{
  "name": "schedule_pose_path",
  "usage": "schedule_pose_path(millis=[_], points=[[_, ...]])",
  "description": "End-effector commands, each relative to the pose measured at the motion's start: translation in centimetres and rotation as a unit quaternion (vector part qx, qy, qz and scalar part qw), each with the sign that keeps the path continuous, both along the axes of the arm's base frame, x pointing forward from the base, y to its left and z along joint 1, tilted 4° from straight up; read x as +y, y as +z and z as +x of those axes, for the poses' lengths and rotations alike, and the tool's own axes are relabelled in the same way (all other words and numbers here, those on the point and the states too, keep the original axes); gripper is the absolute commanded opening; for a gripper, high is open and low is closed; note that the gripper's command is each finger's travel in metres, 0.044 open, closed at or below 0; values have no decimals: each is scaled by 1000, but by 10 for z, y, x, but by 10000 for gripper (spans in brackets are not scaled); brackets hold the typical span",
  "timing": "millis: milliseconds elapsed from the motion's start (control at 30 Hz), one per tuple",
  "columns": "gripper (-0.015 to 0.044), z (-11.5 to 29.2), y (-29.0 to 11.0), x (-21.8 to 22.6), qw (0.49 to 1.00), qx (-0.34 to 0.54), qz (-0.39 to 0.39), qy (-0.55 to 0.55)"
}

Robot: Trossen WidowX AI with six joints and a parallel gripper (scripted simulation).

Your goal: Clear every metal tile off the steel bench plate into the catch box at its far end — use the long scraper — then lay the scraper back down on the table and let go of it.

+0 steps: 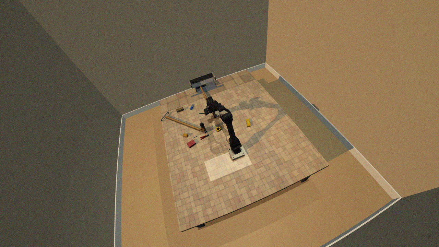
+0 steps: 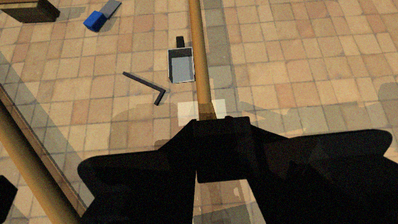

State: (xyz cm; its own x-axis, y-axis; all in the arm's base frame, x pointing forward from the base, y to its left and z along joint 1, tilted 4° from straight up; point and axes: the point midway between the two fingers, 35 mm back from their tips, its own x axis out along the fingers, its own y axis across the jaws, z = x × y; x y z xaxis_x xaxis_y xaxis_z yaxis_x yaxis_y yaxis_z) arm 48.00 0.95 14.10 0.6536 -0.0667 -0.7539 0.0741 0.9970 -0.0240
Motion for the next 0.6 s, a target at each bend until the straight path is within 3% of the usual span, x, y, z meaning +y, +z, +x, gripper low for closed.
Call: schedule_pose_path(millis=[0, 567], points=[[0, -5, 10, 1, 1000, -13, 0, 0], [0, -32, 10, 5, 1000, -13, 0, 0]])
